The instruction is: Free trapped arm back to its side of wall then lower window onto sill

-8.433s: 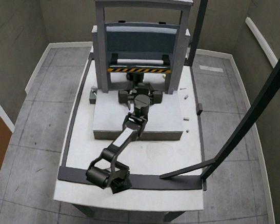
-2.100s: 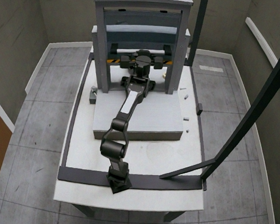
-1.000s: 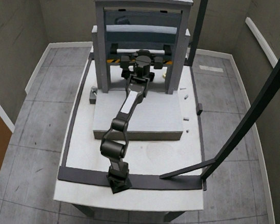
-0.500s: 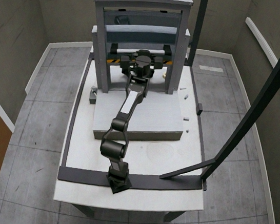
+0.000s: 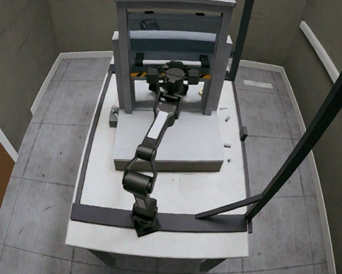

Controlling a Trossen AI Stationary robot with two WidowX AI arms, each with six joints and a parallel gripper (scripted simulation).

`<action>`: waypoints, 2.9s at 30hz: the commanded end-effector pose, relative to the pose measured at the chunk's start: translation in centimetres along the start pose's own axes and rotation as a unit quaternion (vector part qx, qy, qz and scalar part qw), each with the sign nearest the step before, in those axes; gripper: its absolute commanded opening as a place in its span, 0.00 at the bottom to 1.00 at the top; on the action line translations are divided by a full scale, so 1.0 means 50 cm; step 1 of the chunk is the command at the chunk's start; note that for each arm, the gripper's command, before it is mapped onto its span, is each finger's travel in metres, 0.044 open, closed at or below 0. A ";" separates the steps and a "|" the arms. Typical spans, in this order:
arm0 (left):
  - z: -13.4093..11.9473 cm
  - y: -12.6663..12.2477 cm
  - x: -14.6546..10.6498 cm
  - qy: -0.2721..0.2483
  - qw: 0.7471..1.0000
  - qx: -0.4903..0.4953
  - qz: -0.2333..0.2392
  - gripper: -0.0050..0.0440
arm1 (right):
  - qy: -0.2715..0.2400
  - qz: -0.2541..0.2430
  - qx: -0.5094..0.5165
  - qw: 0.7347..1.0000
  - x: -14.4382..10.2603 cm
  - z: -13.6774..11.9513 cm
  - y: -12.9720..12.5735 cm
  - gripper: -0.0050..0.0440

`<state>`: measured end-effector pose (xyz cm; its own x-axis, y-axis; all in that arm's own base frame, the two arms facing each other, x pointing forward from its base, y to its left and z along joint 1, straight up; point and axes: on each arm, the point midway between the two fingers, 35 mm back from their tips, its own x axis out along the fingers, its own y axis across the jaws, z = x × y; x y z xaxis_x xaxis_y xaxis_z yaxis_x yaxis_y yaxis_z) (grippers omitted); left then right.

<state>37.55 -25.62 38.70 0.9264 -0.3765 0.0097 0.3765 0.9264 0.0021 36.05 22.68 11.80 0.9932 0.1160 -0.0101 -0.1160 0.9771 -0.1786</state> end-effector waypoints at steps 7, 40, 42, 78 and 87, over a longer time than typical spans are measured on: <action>0.173 0.012 -0.041 -0.099 0.995 -0.025 -0.005 0.92 | -0.011 -0.001 0.009 1.000 -0.064 0.020 -0.002 0.92; 0.173 0.012 -0.041 -0.099 0.995 -0.025 -0.005 0.92 | -0.008 0.000 0.010 1.000 -0.217 0.013 -0.001 0.92; 0.173 0.012 -0.041 -0.099 0.995 -0.025 -0.005 0.92 | -0.009 -0.001 0.011 1.000 -0.199 0.014 0.002 0.92; 0.173 0.012 -0.041 -0.099 0.995 -0.025 -0.005 0.92 | -0.011 -0.002 0.016 1.000 -0.180 0.144 -0.113 0.92; 0.173 0.012 -0.041 -0.099 0.995 -0.025 -0.005 0.92 | -0.007 0.002 0.011 1.000 -0.188 0.164 -0.167 0.92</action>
<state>37.55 -25.62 38.71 0.9264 -0.3765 0.0098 0.3765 0.9264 0.0021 27.80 16.37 20.44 0.9930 0.1179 0.0095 -0.1148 0.9798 -0.1640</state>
